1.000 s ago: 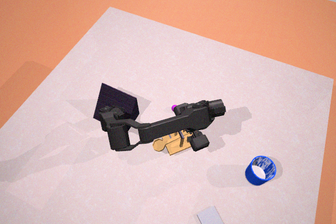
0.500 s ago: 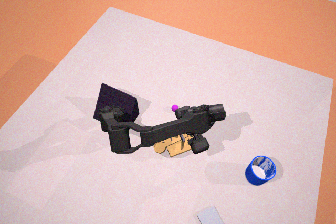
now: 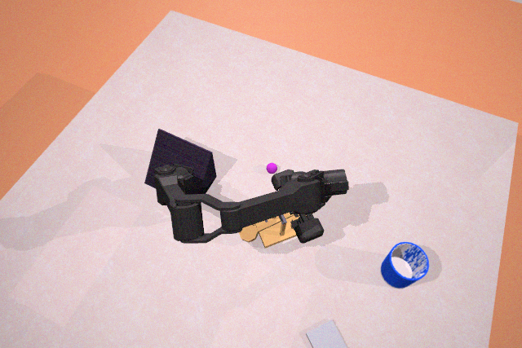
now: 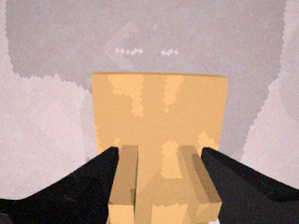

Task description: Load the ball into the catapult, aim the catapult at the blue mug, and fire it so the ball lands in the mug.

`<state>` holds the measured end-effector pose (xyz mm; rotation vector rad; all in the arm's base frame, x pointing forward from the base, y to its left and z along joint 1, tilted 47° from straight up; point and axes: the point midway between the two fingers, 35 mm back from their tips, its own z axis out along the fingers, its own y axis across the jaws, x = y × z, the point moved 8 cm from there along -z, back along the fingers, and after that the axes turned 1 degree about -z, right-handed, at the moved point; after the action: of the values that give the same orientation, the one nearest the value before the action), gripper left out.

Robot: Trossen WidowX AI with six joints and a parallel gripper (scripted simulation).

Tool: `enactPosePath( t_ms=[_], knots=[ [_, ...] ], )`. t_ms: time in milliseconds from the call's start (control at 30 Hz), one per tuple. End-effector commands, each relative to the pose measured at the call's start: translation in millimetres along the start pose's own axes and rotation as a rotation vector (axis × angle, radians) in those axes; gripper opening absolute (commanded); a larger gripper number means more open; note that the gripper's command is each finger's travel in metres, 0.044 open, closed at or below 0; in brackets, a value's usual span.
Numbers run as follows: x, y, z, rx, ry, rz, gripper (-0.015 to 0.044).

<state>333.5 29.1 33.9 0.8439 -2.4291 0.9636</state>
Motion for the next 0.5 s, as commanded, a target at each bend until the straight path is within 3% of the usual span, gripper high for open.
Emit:
enactPosePath(
  t_ms=[0,167,467],
  knots=[
    [0.0,0.0,0.0,0.000,0.000,0.000,0.0000],
    [0.0,0.0,0.0,0.000,0.000,0.000,0.0000],
    [0.0,0.0,0.0,0.000,0.000,0.000,0.0236]
  ],
)
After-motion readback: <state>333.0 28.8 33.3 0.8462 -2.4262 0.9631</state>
